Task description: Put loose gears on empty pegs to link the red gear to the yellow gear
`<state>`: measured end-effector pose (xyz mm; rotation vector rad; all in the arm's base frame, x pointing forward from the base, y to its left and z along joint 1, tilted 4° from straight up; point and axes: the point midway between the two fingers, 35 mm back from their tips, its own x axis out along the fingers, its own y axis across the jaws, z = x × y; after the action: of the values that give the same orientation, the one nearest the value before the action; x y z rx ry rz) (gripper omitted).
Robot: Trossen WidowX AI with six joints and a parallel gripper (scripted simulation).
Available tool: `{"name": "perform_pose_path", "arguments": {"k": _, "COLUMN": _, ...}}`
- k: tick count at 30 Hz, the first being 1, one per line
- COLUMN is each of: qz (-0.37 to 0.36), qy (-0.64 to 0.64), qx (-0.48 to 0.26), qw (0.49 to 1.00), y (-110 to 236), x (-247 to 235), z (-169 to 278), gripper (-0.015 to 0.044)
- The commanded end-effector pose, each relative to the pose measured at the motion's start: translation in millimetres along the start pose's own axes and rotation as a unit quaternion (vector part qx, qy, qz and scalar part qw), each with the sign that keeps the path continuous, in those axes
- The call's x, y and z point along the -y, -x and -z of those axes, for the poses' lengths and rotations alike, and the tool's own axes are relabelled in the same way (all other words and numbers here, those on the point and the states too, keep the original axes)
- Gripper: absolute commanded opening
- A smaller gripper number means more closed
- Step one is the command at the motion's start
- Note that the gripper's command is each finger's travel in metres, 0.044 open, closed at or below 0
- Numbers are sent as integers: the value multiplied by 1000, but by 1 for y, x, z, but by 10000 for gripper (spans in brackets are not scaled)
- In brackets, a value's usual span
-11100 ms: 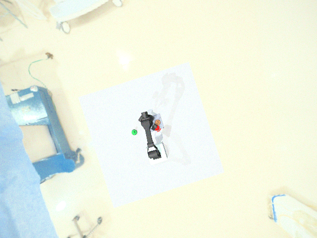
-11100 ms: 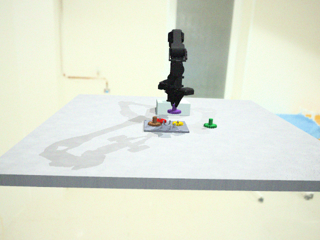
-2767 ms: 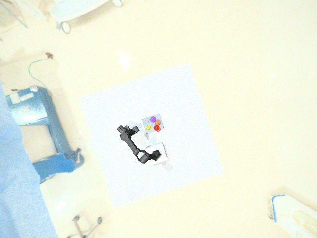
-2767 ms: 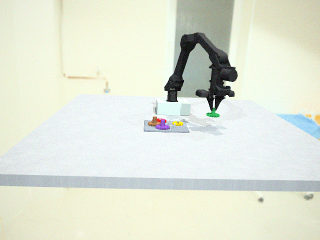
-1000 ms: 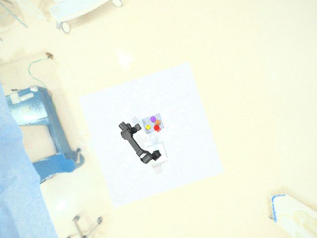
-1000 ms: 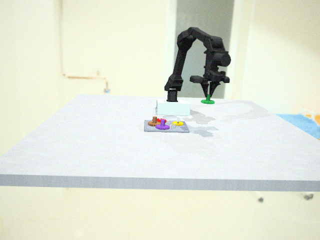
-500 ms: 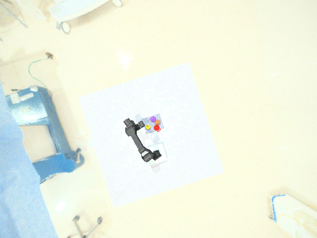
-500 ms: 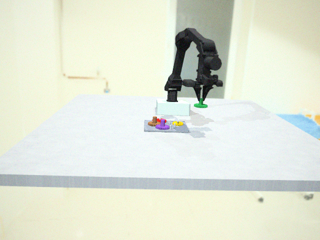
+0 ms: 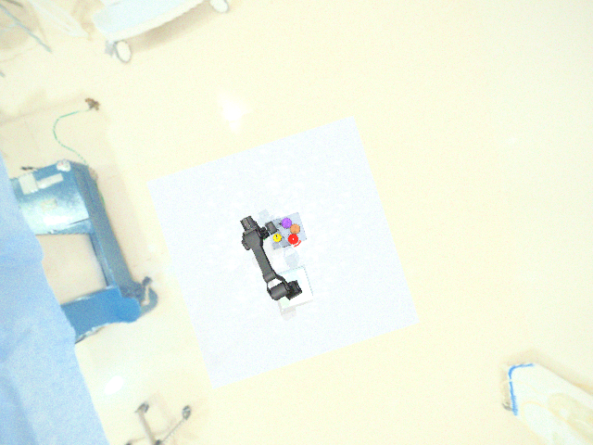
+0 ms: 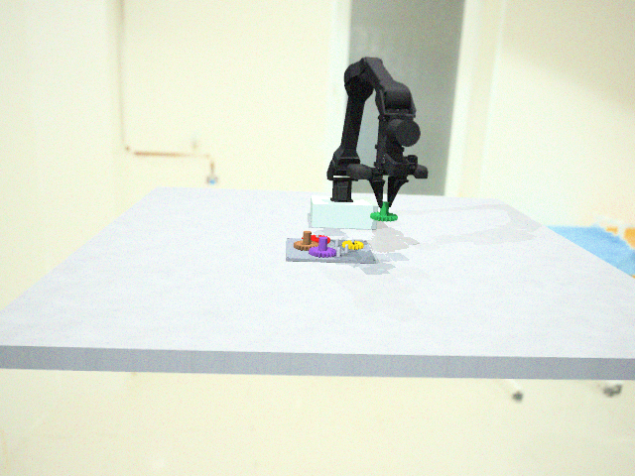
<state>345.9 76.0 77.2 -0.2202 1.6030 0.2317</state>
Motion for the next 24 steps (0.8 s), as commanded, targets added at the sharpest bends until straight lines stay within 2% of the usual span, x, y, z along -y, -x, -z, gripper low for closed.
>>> {"name": "perform_pose_path", "arguments": {"k": 1, "qz": 3, "qy": 2, "qx": 0, "qw": 1000, "y": -4, "x": 12, "z": 1, "gripper": 0}}
{"name": "perform_pose_path", "arguments": {"k": 24, "qz": 5, "qy": 0, "qx": 1, "qw": 1000, "y": -30, "x": 72, "z": 12, "gripper": 0}}
